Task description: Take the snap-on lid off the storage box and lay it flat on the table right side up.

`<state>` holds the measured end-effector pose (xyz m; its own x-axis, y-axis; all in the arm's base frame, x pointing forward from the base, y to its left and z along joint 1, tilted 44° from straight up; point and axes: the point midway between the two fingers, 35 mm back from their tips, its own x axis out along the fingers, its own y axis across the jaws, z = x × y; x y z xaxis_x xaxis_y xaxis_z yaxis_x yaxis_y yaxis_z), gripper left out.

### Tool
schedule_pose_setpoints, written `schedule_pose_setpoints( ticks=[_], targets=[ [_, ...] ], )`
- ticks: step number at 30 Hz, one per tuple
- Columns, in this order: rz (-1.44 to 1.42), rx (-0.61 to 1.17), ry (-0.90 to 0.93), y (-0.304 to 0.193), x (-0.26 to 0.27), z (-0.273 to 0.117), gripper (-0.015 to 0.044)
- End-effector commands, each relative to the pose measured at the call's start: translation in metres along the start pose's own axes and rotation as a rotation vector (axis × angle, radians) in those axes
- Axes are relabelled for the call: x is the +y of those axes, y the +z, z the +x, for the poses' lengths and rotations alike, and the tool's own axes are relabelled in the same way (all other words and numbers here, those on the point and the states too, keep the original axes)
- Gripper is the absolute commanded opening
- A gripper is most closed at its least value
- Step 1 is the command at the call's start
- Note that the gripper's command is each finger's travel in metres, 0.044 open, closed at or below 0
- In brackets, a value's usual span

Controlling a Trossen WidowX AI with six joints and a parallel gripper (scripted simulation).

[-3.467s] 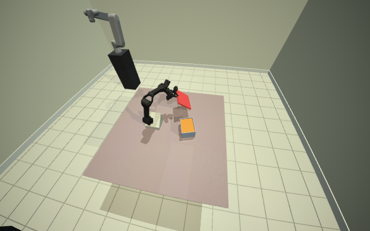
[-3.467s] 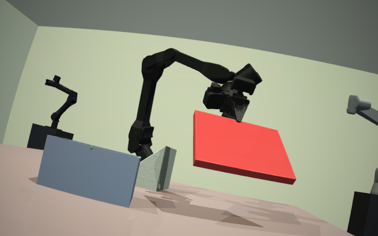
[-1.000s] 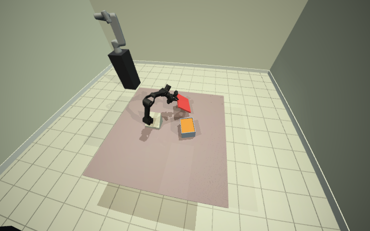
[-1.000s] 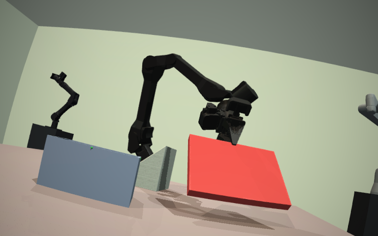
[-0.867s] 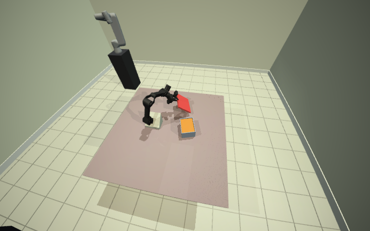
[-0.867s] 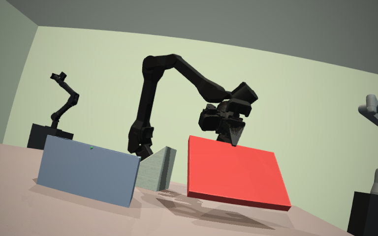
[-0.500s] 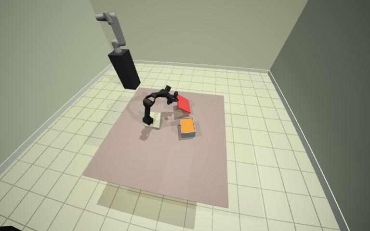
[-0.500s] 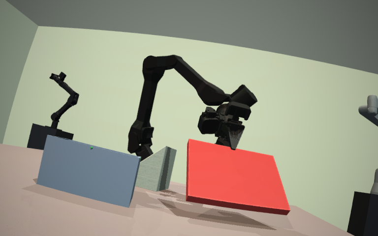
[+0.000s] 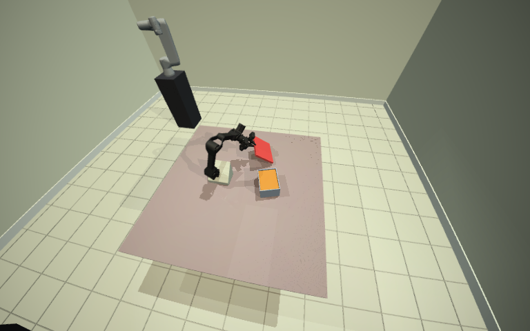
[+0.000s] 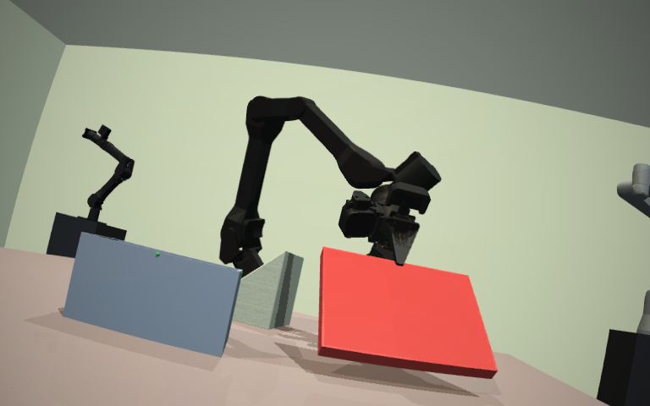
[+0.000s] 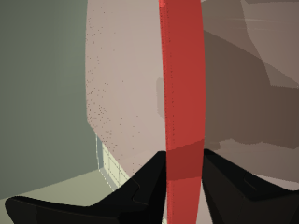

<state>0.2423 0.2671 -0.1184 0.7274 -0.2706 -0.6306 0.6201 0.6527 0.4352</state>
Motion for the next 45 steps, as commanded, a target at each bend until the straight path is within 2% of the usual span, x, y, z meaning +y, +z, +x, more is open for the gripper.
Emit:
schedule_pose_setpoints(
  ticks=[1,45],
  targets=[
    [-0.001,-0.006,0.010,0.000,0.000,0.001,0.0000],
    [-0.001,-0.006,0.010,0.001,-0.027,0.024,0.0000]
  ],
)
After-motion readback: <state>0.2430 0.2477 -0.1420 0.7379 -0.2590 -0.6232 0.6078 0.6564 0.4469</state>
